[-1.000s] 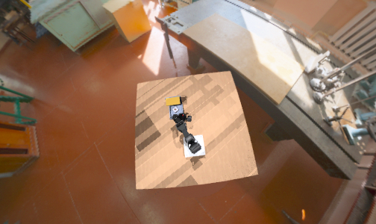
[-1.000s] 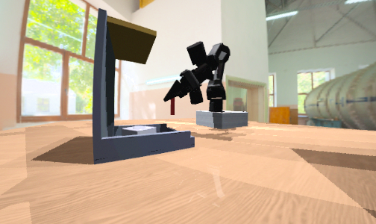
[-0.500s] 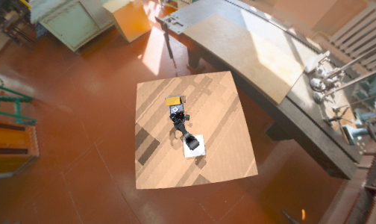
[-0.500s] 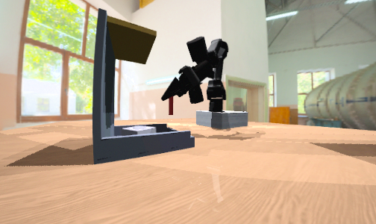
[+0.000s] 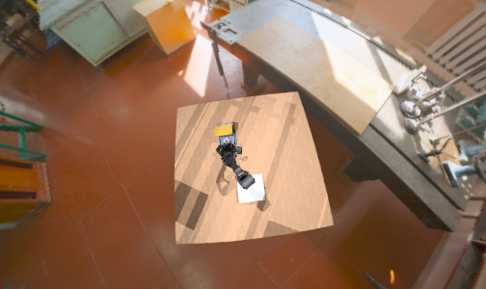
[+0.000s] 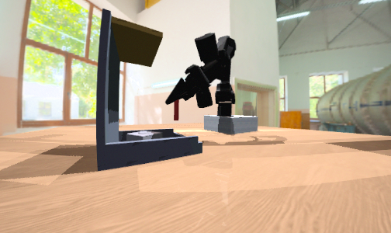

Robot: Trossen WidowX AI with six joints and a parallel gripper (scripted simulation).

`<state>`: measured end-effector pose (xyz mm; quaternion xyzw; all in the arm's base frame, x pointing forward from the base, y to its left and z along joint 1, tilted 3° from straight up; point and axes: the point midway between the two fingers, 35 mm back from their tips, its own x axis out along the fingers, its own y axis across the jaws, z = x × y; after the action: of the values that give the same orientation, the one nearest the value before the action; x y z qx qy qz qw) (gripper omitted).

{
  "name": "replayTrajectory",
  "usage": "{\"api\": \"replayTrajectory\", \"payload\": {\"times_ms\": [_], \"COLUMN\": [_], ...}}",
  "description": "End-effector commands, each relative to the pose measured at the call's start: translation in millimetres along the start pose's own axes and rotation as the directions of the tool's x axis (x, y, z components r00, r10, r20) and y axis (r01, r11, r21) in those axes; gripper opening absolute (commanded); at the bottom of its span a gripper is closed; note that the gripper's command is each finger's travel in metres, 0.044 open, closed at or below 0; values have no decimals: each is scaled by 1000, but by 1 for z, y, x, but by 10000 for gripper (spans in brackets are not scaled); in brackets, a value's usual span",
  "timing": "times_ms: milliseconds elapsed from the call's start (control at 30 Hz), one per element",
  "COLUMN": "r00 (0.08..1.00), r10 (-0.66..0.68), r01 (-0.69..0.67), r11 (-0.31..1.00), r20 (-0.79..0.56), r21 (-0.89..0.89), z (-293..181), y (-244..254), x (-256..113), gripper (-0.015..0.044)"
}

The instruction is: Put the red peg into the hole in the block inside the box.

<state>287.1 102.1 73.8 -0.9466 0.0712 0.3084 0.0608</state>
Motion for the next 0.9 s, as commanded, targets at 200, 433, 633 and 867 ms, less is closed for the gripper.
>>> {"api": "replayTrajectory", "payload": {"times_ms": [200, 433, 633, 867], "r00": [1000, 1000, 1000, 1000], "r10": [-7, -14, -19, -22], "r01": [7, 14, 19, 22], "r11": [1000, 1000, 1000, 1000], "r20": [-4, -5, -6, -8], "r21": [-3, -6, -10, -11], "z": [-1, 0, 1, -2], "y": [-19, -31, -42, -49], "x": [6, 10, 13, 20], "gripper": [0, 0, 0, 0]}}
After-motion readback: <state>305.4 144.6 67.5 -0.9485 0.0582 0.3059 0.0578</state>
